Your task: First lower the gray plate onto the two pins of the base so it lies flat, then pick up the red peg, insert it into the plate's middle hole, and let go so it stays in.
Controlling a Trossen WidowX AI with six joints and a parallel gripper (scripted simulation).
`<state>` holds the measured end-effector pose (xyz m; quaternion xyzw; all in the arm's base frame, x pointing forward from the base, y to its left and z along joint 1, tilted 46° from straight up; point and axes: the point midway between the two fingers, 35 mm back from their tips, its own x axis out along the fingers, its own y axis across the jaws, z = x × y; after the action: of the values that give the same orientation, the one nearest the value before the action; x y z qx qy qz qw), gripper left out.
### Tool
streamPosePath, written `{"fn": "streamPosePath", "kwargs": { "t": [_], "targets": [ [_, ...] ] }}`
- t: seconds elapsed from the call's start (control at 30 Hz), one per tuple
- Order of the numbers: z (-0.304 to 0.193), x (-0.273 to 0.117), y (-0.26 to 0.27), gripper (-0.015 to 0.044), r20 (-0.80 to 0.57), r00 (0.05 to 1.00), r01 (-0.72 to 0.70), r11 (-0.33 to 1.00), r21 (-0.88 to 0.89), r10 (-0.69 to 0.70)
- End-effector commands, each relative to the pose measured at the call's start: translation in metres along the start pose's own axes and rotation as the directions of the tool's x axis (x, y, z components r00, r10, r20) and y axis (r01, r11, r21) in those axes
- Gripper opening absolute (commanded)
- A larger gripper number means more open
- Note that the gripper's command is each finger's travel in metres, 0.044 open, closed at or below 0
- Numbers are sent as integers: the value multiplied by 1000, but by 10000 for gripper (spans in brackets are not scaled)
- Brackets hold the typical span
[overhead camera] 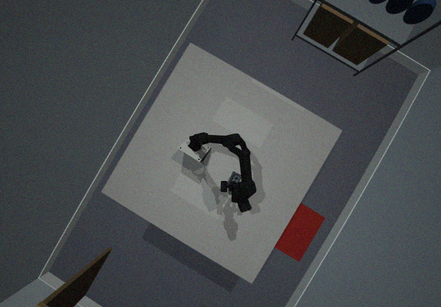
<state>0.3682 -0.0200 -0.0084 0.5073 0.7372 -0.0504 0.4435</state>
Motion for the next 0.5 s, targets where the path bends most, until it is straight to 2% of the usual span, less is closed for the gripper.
{"fn": "streamPosePath", "kwargs": {
  "t": [0.0,0.47],
  "targets": [
    [0,0,0,0,-1,1000,4,1000,-3,-4],
    [0,0,0,0,0,1000,0,1000,0,0]
  ]
}}
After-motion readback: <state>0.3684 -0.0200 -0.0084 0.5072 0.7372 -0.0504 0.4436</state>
